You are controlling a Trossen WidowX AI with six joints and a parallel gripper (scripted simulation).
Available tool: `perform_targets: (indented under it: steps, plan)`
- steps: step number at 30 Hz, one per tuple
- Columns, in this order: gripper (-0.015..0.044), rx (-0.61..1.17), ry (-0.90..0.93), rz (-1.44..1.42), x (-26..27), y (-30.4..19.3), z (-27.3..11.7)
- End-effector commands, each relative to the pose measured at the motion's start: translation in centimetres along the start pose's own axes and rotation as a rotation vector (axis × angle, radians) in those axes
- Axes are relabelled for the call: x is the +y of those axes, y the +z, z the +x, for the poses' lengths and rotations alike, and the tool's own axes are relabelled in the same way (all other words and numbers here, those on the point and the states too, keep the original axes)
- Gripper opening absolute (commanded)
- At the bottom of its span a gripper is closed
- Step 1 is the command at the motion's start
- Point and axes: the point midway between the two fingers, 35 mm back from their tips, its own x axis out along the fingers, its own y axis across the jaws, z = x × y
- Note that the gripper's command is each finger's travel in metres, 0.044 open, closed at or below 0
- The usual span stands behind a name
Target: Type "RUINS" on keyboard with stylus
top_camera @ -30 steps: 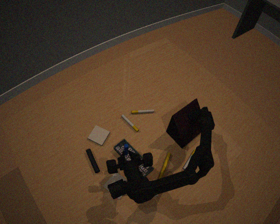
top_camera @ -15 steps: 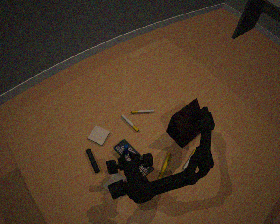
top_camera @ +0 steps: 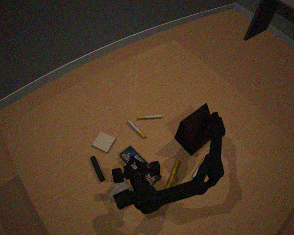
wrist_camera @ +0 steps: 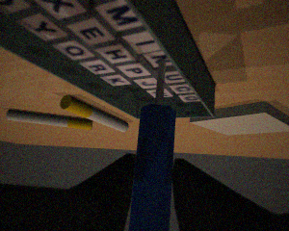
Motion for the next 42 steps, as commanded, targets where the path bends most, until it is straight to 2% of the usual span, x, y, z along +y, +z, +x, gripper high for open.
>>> perform_targets:
  steps: [1, 11, 18, 24, 30, 32, 42]
  plan:
    - [0.0081, -0.004, 0.0, 0.003, 0.0, 0.3, 0.1]
    - [0.0081, -0.004, 0.0, 0.003, 0.0, 0.0, -0.1]
    - [0.0081, -0.002, 0.0, 0.004, 0.2, -3.0, -1.7]
    - [0.0084, -0.008, -0.002, 0.013, 0.1, -2.9, -1.6]
    - [0.0044, -0.008, -0.002, 0.013, 0.1, -2.9, -1.6]
    - [0.0, -0.008, -0.002, 0.013, 0.4, -2.8, -1.9]
    - [0.0, -0.007, 0.0, 0.006, 5.2, -0.9, -5.8]
